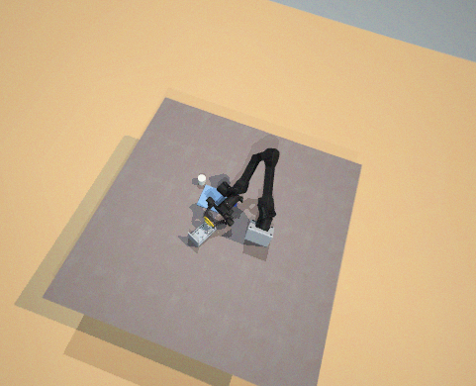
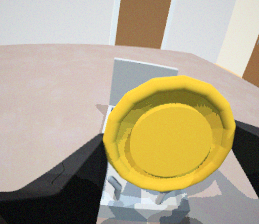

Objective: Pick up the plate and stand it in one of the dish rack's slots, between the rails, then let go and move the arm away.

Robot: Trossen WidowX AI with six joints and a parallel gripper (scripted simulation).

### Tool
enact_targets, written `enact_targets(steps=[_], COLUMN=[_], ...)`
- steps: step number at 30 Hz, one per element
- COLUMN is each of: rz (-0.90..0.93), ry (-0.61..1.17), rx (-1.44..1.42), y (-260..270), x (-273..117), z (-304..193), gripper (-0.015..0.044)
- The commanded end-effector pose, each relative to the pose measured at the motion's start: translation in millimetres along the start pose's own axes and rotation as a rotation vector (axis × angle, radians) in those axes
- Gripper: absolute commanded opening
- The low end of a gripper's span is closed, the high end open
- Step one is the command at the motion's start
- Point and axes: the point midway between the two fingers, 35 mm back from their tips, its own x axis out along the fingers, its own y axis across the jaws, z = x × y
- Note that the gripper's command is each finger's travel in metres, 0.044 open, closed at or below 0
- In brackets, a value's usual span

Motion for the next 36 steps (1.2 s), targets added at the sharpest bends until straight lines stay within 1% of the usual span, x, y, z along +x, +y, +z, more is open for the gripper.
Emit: enact_targets(steps=[1,12,20,25,36], rz=[0.009,0.000,-0.009,-0.014,-0.010], ry=[-0.005,-0.003,0.000,0.002,0.008], rx=[0.003,-0.006,-0.014,-0.020,-0.014], y=[4,6,6,13,12], x=[9,20,20,23,21], z=[3,5,5,-14,-9], gripper=[0.0000,0.0000,0.0000,0.0000,0.0000])
